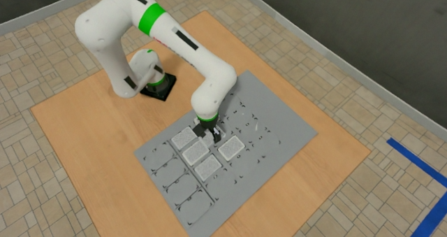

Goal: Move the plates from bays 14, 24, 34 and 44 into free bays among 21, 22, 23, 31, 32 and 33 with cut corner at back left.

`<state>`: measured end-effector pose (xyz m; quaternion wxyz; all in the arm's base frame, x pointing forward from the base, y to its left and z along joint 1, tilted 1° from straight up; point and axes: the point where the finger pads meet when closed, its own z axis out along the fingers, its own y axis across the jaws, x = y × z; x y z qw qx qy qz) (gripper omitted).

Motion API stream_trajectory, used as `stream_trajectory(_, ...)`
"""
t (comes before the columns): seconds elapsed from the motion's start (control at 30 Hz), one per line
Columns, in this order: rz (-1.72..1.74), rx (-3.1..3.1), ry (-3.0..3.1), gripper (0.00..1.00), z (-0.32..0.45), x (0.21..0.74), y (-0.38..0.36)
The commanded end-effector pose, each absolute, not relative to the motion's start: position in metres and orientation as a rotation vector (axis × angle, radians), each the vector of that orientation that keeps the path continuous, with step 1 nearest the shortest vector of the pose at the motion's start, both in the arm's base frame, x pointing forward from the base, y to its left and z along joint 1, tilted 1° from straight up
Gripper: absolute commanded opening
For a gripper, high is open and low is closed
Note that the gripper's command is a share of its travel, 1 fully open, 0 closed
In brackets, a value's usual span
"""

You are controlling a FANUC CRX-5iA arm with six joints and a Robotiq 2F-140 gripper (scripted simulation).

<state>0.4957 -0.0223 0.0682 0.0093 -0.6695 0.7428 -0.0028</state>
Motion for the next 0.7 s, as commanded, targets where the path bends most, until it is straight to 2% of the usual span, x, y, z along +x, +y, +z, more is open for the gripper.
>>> stream_trajectory(0.0, -0.011, -2.090, 2.319, 0.10, 0.069, 0.496, -0.021)
stream_trajectory(0.67, -0.011, -2.090, 2.319, 0.10, 0.070, 0.502, 0.028)
